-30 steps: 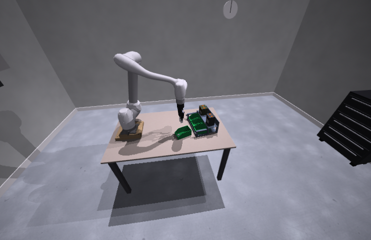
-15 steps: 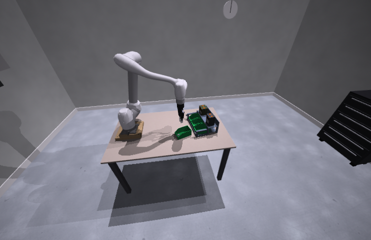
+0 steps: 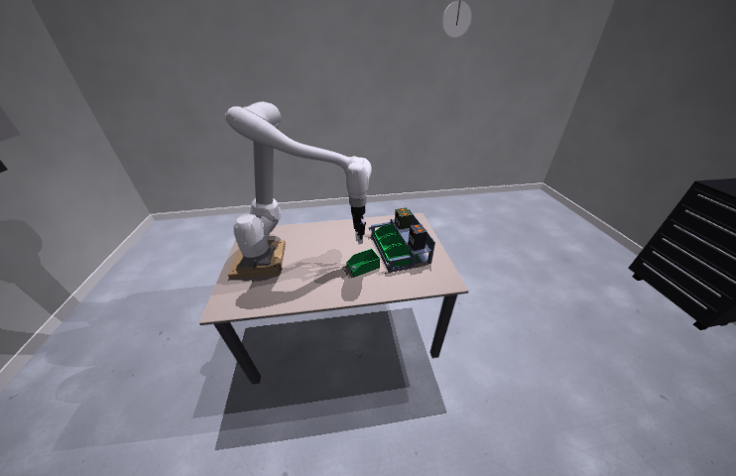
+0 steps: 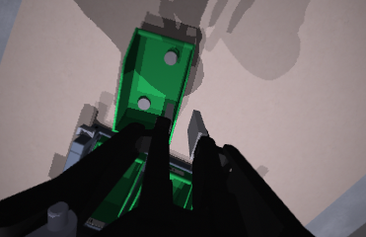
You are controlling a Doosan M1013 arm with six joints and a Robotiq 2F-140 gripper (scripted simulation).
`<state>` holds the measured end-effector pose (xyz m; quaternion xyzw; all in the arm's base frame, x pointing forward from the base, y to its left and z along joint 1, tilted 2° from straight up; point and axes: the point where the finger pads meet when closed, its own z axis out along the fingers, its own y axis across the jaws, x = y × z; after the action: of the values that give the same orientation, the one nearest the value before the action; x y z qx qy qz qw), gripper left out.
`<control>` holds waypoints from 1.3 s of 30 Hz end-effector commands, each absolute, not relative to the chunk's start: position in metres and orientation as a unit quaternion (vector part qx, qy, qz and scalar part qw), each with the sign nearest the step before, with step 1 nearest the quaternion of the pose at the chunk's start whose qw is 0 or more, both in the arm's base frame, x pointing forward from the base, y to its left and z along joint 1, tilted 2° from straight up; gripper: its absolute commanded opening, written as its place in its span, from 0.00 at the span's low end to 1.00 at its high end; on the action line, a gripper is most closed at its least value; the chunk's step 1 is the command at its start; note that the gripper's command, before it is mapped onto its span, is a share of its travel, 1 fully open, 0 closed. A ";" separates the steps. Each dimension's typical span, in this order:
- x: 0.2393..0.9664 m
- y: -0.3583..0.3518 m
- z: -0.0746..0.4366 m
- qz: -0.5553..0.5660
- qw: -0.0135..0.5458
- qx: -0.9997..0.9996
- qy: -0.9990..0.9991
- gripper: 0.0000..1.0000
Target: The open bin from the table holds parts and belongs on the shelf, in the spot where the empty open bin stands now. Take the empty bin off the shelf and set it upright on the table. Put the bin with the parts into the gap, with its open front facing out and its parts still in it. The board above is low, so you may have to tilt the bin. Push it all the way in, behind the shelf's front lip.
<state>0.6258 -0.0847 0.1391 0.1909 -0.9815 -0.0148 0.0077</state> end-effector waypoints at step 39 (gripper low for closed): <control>0.625 -0.083 0.080 -0.015 0.008 0.191 -0.981 0.24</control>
<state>0.6247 -0.0832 0.0838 0.1909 -0.9815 -0.0149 0.0078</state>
